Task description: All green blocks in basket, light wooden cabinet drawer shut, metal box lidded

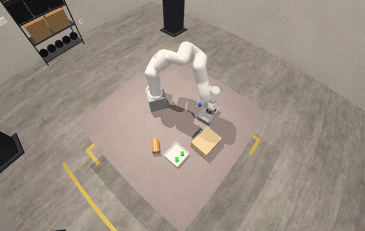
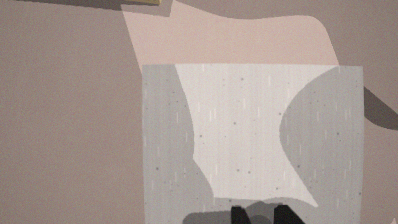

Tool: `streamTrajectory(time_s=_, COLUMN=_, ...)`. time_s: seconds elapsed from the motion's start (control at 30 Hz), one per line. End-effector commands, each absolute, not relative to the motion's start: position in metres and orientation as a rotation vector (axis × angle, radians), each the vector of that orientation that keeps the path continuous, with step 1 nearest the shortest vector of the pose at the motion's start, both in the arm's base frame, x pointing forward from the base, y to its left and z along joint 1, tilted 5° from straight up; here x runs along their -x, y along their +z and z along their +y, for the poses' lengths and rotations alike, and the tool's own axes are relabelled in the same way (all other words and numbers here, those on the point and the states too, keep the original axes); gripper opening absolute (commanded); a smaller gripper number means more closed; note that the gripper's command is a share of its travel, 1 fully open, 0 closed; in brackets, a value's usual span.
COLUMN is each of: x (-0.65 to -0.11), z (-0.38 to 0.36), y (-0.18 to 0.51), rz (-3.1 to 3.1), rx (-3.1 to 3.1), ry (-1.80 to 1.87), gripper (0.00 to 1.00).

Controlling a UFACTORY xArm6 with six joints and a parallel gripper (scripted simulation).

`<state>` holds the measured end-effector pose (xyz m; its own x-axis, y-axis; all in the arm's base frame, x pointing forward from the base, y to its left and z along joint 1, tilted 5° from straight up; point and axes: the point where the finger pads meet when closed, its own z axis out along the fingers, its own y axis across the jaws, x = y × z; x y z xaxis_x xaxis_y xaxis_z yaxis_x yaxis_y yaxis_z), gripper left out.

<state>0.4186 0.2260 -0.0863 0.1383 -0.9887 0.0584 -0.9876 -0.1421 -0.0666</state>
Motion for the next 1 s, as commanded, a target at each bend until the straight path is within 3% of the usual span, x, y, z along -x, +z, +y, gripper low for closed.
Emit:
streamTrajectory(time_s=0.0, x=-0.4201, z=0.227, y=-0.0852, rz=2.047, rx=2.358, ry=-0.139, gripper=0.0)
streamTrajectory(time_s=0.67, x=-0.4201, z=0.227, y=-0.0853, rz=2.047, rx=2.358, ry=-0.139, gripper=0.0)
streamTrajectory(time_s=0.7, x=-0.4201, z=0.227, y=-0.0853, rz=2.047, rx=2.358, ry=-0.139, gripper=1.0)
streamTrajectory(time_s=0.97, x=-0.4201, z=0.227, y=-0.0853, rz=2.047, rx=2.358, ry=-0.139, gripper=1.0)
